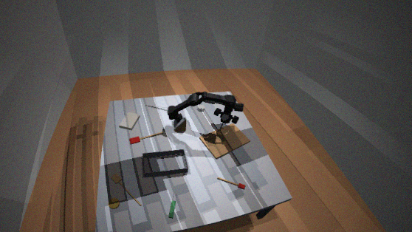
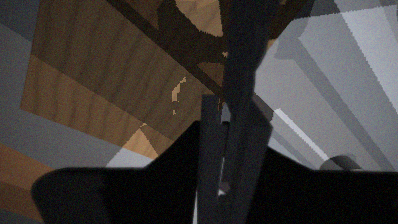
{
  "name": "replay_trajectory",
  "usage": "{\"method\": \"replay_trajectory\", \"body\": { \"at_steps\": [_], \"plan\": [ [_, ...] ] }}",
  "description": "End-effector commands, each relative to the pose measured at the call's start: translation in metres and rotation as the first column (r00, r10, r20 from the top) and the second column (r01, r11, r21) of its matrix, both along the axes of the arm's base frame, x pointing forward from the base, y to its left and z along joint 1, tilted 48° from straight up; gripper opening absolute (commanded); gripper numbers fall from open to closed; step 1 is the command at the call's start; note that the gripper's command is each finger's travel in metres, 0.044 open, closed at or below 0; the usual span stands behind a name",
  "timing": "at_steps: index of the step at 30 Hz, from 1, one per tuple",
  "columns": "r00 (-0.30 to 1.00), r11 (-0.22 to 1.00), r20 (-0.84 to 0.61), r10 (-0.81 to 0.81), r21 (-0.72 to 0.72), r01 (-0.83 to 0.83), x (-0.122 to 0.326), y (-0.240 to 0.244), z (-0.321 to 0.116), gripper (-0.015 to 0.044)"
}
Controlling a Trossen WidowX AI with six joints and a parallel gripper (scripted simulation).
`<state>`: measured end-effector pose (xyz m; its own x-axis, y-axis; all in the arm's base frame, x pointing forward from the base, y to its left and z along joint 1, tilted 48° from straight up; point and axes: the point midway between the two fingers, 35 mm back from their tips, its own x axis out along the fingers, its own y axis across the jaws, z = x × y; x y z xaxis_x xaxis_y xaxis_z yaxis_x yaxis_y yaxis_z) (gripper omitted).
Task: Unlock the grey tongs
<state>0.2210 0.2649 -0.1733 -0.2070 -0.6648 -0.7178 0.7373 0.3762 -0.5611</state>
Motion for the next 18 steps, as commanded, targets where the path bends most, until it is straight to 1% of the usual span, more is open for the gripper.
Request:
{"method": "replay_trajectory", "body": {
  "at_steps": [1,18],
  "plan": [
    [0.996,0.997,0.061,0.059,-0.045,-0.056,0.0009,0.0072,0.0048,-0.0150],
    [0.996,0.997,0.061,0.059,-0.045,-0.056,0.0010,0.0008,-0.0037,-0.0150]
  ]
}}
